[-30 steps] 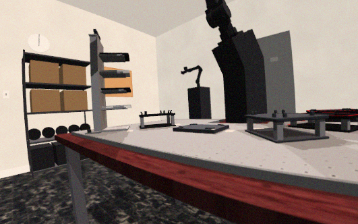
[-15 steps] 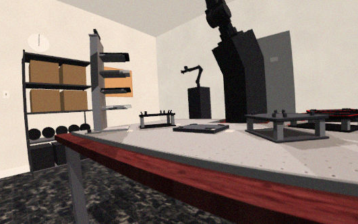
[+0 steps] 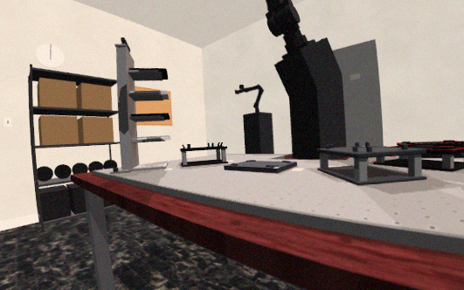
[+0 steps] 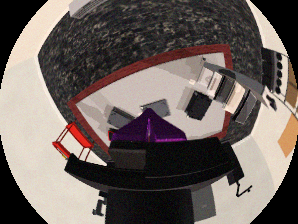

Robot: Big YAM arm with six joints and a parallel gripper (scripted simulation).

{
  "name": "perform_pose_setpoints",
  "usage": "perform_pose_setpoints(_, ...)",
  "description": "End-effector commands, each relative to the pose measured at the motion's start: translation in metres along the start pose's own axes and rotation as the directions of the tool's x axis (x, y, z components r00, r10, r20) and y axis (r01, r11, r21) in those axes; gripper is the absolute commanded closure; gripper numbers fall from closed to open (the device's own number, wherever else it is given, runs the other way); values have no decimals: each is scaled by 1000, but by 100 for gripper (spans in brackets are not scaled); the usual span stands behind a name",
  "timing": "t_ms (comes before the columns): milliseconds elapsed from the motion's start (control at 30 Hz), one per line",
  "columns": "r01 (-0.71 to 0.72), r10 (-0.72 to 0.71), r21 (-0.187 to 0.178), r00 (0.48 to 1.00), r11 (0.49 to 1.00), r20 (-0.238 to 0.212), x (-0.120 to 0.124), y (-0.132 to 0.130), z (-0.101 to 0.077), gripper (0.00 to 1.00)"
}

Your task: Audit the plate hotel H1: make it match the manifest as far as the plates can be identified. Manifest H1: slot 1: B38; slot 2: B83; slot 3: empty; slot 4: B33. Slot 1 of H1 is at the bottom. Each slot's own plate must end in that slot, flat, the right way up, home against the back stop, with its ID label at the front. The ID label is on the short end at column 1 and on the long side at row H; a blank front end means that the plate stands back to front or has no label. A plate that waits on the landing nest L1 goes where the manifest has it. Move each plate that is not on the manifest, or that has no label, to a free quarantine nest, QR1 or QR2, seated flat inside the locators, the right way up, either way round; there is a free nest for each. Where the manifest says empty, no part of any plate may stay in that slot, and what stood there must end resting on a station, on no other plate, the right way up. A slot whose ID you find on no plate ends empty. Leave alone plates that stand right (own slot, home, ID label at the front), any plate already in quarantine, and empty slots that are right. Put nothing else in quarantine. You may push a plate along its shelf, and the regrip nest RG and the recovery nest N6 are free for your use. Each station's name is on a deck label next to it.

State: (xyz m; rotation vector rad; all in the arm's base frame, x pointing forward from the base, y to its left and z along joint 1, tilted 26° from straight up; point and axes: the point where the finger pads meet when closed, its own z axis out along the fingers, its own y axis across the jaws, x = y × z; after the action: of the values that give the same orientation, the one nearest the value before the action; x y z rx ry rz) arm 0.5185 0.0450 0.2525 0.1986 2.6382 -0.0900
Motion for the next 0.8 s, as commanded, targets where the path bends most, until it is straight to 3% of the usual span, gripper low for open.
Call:
perform_pose_setpoints(0,34,-34,-7,999,999,9,3,12,10,100)
perform_pose_setpoints(767,102,-102,-1,995,995,-2,46,16,67,100)
